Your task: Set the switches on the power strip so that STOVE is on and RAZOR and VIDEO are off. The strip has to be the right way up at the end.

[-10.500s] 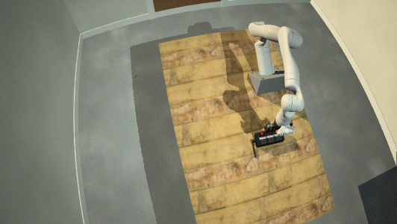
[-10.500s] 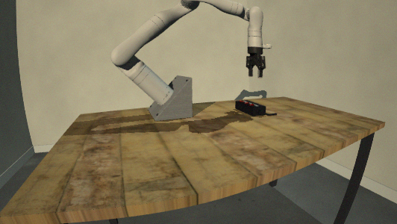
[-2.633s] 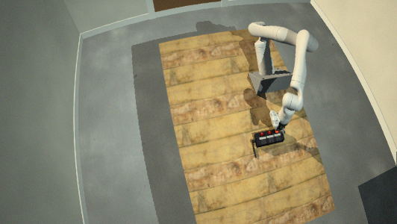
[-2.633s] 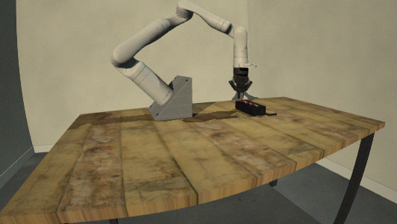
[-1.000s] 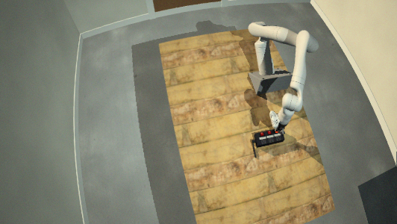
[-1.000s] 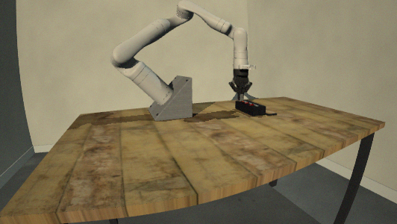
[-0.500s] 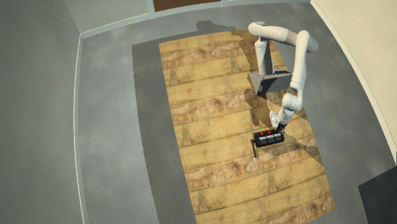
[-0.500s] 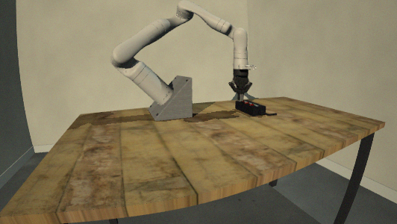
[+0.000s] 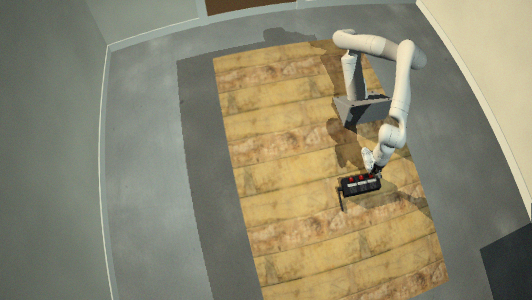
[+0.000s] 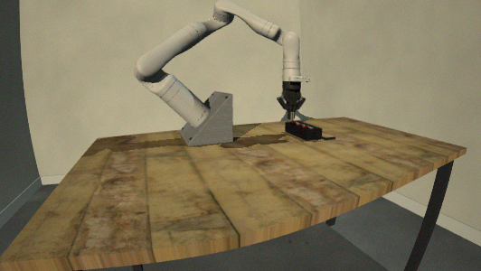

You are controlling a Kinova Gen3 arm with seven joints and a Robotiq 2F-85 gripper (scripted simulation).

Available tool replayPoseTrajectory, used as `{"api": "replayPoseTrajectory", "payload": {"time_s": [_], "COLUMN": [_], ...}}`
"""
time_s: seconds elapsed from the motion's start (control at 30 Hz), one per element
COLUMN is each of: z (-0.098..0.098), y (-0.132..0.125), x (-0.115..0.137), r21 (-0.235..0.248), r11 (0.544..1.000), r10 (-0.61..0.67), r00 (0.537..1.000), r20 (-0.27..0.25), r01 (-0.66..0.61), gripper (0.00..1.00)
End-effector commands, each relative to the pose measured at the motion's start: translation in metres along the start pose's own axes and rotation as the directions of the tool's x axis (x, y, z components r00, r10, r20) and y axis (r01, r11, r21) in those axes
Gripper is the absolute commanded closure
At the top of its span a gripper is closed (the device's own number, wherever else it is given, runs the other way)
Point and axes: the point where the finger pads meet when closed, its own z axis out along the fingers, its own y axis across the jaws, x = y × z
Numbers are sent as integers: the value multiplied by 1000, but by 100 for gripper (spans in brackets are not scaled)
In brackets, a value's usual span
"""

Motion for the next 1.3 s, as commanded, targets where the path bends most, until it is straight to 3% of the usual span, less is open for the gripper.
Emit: {"api": "replayPoseTrajectory", "payload": {"time_s": [0.0,0.3,1.07,1.27], "z": [-11,-29,-30,-42], "y": [-2,-2,-2,-14], "x": [-1,-1,0,42], "r21": [9,9,9,9], "r11": [1000,1000,1000,1000], "r10": [-2,-2,-2,-2], "r00": [1000,1000,1000,1000], "r20": [1,1,1,1], "r01": [2,2,2,2], "gripper": [100,100,100,100]}}
